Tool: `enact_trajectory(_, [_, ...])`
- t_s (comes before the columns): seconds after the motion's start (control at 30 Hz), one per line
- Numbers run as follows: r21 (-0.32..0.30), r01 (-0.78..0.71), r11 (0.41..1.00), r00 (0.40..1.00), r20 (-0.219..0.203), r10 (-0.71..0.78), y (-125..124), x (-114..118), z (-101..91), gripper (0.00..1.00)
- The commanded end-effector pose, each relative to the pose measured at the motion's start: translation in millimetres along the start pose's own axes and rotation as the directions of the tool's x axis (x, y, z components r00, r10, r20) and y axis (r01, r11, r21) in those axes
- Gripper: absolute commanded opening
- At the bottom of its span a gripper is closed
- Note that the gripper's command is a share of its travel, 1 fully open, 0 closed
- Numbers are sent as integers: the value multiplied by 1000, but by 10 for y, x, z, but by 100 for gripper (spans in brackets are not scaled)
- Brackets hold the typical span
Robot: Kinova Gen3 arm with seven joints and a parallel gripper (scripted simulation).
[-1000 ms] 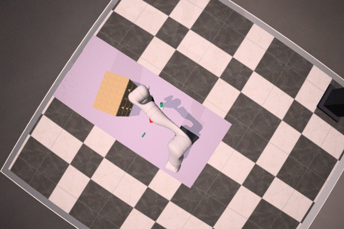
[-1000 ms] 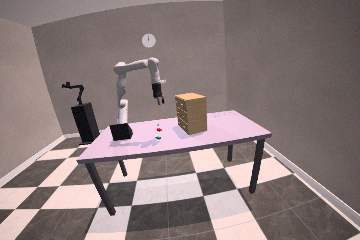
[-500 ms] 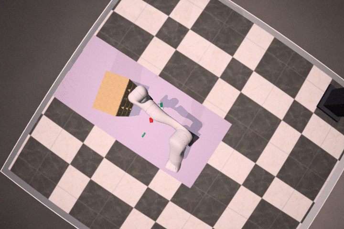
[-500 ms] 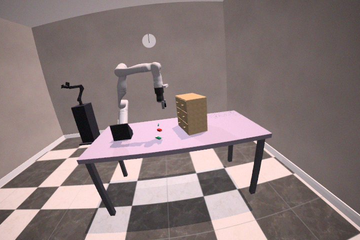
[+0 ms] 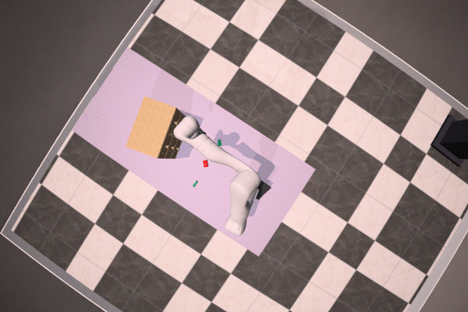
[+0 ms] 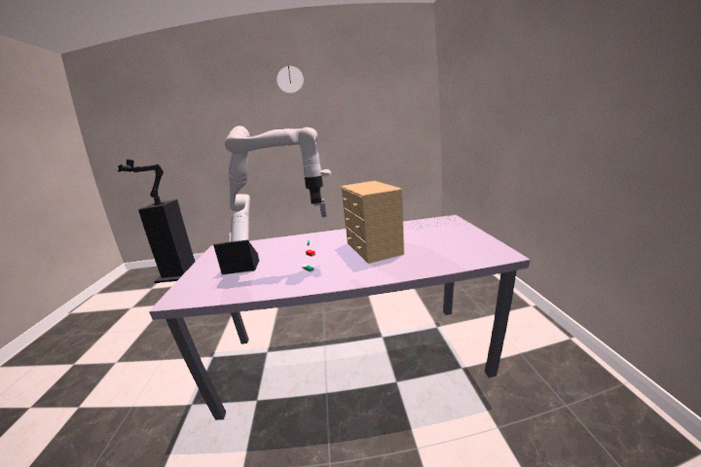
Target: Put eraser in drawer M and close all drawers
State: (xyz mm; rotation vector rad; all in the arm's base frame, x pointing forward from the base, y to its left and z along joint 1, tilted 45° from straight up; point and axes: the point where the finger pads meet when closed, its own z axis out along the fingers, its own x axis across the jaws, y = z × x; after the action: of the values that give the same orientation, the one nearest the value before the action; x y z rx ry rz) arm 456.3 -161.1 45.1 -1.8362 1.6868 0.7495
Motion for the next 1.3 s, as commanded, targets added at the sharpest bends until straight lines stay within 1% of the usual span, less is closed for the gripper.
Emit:
enact_trajectory(0.0, [-3,64,998,998,2,-64,-46,-28,100,100])
enact_trajectory(0.1, [-4,105,994,994,3,-105,-68,-40,138,100])
enact_trajectory(0.2, [-2,99,995,995,2,-99,-73,-32,141,100])
enact_trajectory(0.3, [-3,147,989,989,3,-147,-90,-49,174,100])
enact_trajectory(0.47, [-2,168,986,986,2,-168,-108,-53,204,100])
enact_trajectory(1.27, [1,187,982,982,2,-187,-115,-52,221,100])
